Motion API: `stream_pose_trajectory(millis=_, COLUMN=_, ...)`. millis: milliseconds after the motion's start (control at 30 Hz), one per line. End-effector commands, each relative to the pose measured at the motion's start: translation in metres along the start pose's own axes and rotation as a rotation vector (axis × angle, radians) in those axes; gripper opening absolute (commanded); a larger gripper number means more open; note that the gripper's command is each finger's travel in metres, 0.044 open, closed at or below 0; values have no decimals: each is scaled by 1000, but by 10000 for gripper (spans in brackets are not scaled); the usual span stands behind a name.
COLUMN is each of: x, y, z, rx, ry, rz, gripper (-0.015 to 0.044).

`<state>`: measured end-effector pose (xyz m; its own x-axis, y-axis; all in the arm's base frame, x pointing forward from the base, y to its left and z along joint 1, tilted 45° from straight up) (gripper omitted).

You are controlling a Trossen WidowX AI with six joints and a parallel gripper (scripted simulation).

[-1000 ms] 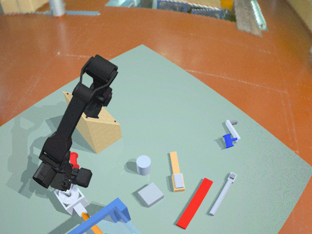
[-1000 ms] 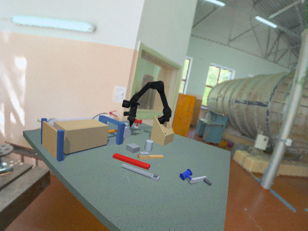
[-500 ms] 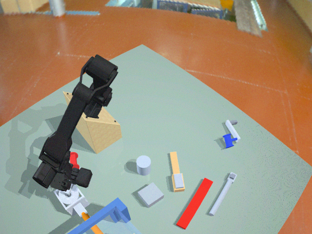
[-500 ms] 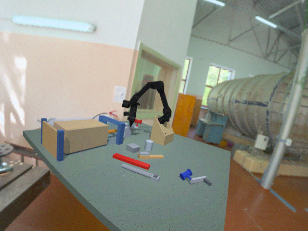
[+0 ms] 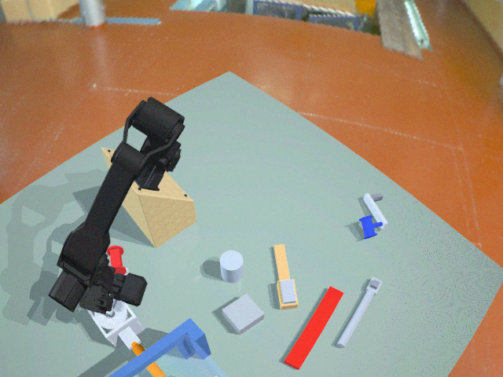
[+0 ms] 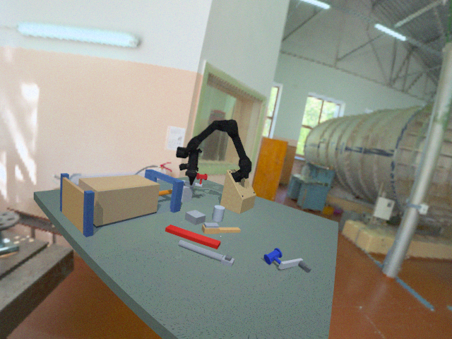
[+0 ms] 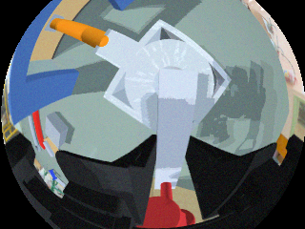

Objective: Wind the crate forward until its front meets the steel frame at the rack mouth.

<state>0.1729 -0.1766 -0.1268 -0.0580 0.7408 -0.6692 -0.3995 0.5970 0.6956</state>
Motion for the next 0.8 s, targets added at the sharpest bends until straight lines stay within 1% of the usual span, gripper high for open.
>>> stream_pose_trajectory(millis=0, x=-1, y=-3, z=1, rx=-4, ry=6, rz=19, gripper=0)
stream_pose_trajectory(millis=633, x=1, y=-2, z=1, rx=-3, ry=3, rz=11, gripper=0)
stream_pose_trajectory(millis=767, x=1, y=-2, z=3, rx=58, ry=-2, rz=13, gripper=0)
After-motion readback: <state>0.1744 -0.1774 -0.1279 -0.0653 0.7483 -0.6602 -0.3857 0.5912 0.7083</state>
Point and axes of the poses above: the point midway between the two fingers, 35 mm back from their tips, its own x axis out along the fingers, its own z axis across the jaws, y = z × x, the point moved 9 cm from there along -x, back along the fingers, and after that the axes turned 14 degrees about x, right-handed, at the moved point
